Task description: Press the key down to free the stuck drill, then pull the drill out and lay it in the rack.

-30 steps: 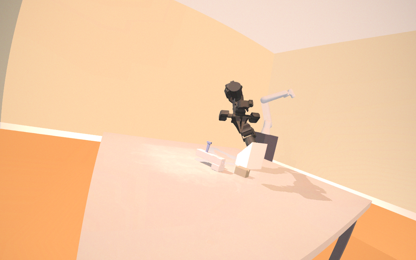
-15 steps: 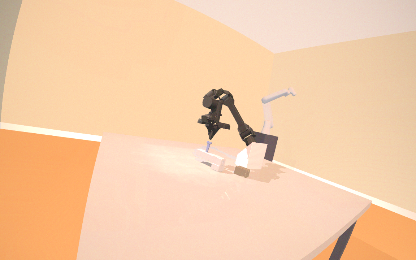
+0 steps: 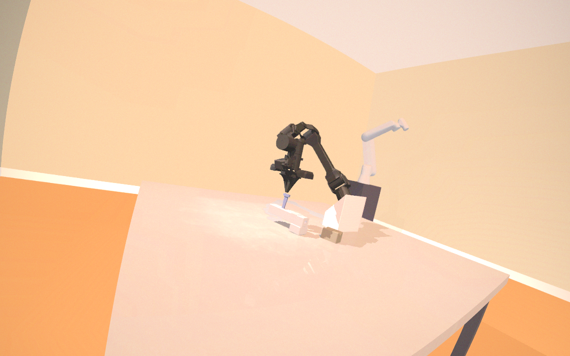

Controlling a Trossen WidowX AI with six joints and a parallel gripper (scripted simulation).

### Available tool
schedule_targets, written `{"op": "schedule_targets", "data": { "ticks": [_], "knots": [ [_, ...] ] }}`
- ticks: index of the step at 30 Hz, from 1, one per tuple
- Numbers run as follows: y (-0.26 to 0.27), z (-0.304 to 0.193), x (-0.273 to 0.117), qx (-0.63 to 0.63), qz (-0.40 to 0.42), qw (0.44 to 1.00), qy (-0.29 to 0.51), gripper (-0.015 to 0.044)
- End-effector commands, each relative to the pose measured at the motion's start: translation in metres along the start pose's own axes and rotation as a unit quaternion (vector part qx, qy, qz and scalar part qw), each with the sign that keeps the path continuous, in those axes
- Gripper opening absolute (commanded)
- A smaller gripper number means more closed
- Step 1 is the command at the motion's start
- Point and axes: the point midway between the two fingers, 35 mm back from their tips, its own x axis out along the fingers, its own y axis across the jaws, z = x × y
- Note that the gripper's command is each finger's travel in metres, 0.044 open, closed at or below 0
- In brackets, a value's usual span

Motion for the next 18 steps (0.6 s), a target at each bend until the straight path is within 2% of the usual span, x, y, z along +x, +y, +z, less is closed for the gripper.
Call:
{"op": "schedule_targets", "data": {
  "ticks": [1, 18],
  "knots": [
    [-0.0013, -0.0042, 0.0068, -0.003, -0.003, 1.0, 0.004, 0.0],
    [-0.0007, -0.0111, 0.0088, -0.003, -0.003, 1.0, 0.004, 0.0]
  ]
}}
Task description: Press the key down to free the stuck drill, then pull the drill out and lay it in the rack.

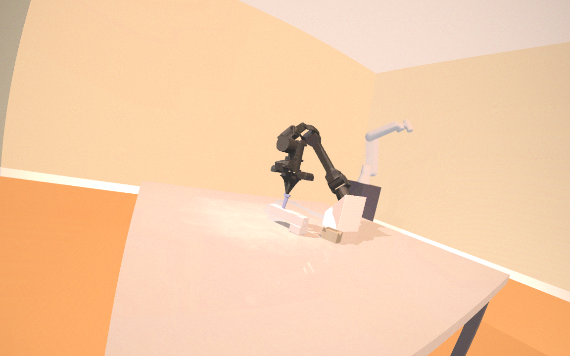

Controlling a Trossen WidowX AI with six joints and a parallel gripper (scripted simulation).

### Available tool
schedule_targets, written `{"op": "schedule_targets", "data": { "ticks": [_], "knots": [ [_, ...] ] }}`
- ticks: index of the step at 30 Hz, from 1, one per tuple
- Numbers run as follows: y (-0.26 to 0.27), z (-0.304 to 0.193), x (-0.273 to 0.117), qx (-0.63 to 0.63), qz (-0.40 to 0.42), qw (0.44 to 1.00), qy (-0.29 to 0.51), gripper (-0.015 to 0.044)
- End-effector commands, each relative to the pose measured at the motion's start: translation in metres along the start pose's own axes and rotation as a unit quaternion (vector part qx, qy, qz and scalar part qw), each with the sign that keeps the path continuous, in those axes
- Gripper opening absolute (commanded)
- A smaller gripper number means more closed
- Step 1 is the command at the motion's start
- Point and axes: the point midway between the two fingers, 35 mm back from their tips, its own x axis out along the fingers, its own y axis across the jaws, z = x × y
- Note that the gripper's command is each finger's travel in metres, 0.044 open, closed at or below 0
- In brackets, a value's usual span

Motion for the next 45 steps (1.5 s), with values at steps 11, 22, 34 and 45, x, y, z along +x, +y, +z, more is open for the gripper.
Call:
{"op": "schedule_targets", "data": {
  "ticks": [11, 22, 34, 45],
  "knots": [
    [0.001, -0.008, 0.002, -0.003, -0.002, 1.0, 0.005, 0.0],
    [0.0, -0.003, 0.006, -0.003, -0.002, 1.0, 0.005, 0.0],
    [0.0, -0.001, 0.011, -0.003, -0.002, 1.0, 0.005, 0.0],
    [-0.001, -0.003, 0.013, -0.003, -0.002, 1.0, 0.005, 0.0]
  ]
}}
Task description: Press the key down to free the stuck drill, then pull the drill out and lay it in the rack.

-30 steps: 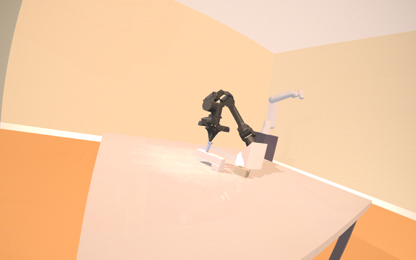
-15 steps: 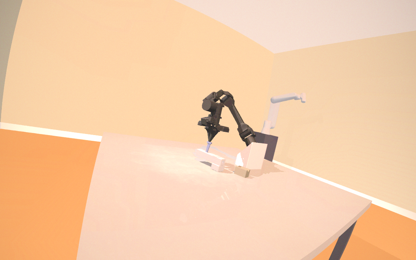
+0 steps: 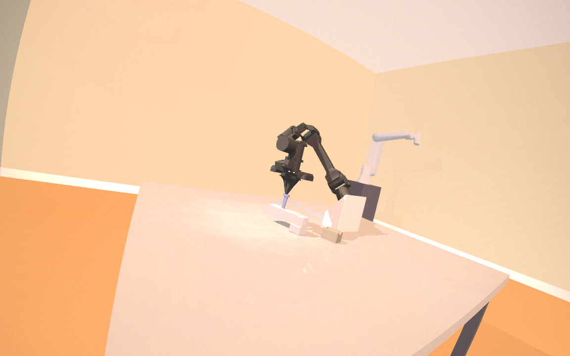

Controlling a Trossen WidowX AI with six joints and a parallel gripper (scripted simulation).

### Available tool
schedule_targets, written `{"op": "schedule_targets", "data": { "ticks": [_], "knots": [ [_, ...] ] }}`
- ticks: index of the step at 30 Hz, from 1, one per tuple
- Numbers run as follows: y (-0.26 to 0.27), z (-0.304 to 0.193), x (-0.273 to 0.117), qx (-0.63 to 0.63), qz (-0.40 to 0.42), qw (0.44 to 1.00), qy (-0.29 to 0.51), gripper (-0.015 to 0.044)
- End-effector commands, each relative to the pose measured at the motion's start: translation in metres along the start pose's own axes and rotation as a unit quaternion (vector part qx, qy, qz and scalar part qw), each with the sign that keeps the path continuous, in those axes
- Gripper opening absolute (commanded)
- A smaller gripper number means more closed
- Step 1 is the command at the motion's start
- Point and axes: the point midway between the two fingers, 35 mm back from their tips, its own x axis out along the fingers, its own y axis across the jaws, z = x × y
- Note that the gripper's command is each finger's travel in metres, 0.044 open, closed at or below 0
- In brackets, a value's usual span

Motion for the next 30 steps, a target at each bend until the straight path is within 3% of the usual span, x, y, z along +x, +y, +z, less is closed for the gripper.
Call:
{"op": "schedule_targets", "data": {
  "ticks": [1, 30],
  "knots": [
    [-0.002, -0.0065, 0.0117, 0.0, -0.001, 1.0, 0.017, 0.0],
    [-0.002, -0.0086, 0.02, 0.0, -0.001, 1.0, 0.017, 0.0]
  ]
}}
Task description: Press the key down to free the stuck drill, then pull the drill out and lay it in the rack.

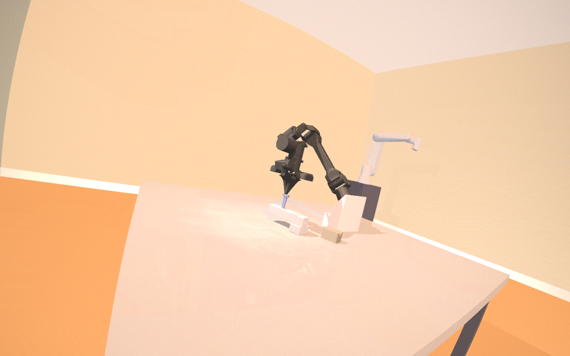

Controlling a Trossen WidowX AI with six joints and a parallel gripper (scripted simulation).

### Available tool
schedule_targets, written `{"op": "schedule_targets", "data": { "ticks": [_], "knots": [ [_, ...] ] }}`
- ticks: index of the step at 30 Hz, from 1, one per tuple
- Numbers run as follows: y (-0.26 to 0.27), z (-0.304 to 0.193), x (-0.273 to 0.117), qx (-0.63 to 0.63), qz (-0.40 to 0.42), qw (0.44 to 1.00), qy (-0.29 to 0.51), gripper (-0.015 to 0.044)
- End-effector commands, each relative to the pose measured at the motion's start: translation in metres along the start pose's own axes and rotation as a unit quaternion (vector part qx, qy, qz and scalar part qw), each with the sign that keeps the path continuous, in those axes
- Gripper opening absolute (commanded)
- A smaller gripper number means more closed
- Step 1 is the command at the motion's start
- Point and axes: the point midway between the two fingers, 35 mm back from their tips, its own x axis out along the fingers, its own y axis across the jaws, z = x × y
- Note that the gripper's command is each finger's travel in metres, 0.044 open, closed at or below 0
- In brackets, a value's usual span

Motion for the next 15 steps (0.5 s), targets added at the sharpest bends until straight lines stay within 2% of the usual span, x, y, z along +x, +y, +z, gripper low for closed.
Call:
{"op": "schedule_targets", "data": {
  "ticks": [1, 15],
  "knots": [
    [-0.0026, -0.011, 0.0188, 0.001, -0.002, 1.0, 0.027, 0.0],
    [-0.003, -0.0122, 0.0233, 0.001, -0.002, 1.0, 0.027, 0.0]
  ]
}}
